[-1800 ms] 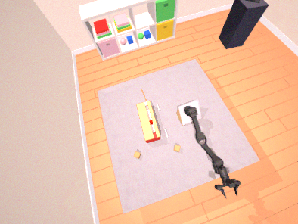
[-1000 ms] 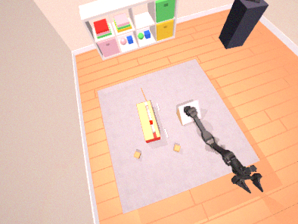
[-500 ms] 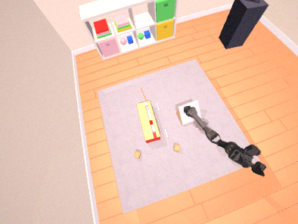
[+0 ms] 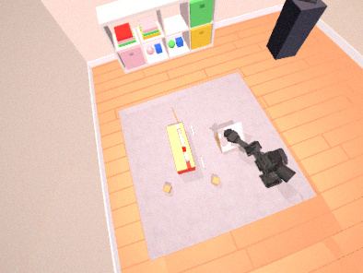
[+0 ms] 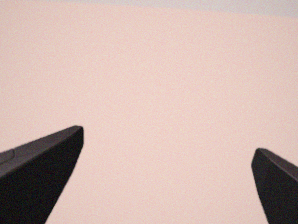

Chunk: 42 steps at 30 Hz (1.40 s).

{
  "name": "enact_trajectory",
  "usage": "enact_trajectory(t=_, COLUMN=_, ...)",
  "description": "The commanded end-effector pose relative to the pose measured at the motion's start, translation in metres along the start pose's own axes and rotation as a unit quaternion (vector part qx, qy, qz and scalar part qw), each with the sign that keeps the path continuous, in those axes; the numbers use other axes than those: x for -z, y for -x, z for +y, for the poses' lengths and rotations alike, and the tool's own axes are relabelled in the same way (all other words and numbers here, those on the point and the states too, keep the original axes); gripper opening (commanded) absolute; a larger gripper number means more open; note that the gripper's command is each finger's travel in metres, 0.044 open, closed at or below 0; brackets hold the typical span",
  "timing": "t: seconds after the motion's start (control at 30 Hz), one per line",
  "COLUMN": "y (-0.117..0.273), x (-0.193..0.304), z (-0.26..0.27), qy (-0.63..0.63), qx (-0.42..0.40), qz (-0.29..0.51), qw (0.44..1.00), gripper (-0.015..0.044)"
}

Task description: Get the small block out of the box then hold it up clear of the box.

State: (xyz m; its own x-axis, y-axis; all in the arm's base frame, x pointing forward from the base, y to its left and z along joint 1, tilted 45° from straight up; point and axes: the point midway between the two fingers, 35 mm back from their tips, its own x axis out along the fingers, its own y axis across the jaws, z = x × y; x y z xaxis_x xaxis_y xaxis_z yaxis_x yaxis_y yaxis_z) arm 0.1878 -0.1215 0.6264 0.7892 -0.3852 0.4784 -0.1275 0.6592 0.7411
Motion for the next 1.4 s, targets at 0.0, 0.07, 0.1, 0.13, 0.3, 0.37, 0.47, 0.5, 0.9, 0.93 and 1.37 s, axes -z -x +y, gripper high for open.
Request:
enact_trajectory(t=0.0, y=-0.022, x=0.033, z=-0.039, qy=0.058, qx=0.044, qz=0.062, qw=0.995, gripper=0.04)
enact_trajectory(t=0.07, y=-0.031, x=0.052, z=-0.061, qy=0.099, qx=0.065, qz=0.101, qw=0.988, gripper=0.04)
enact_trajectory(t=0.1, y=-0.035, x=0.062, z=-0.072, qy=0.12, qx=0.073, qz=0.121, qw=0.983, gripper=0.04)
enact_trajectory(t=0.13, y=-0.038, x=0.072, z=-0.083, qy=0.14, qx=0.081, qz=0.141, qw=0.977, gripper=0.04)
enact_trajectory(t=0.3, y=-0.048, x=0.135, z=-0.139, qy=0.251, qx=0.1, qz=0.266, qw=0.926, gripper=0.04)
enact_trajectory(t=0.37, y=-0.047, x=0.162, z=-0.16, qy=0.293, qx=0.096, qz=0.319, qw=0.896, gripper=0.04)
enact_trajectory(t=0.47, y=-0.04, x=0.204, z=-0.189, qy=0.352, qx=0.077, qz=0.399, qw=0.843, gripper=0.04)
enact_trajectory(t=0.5, y=-0.037, x=0.218, z=-0.198, qy=0.37, qx=0.068, qz=0.425, qw=0.823, gripper=0.04)
enact_trajectory(t=0.9, y=0.059, x=0.373, z=-0.279, qy=0.497, qx=-0.174, qz=0.682, qw=0.508, gripper=0.04)
enact_trajectory(t=0.93, y=0.071, x=0.384, z=-0.283, qy=0.497, qx=-0.204, qz=0.696, qw=0.477, gripper=0.04)
enact_trajectory(t=1.37, y=0.223, x=0.459, z=-0.309, qy=0.381, qx=-0.567, qz=0.717, qw=0.142, gripper=0.04)
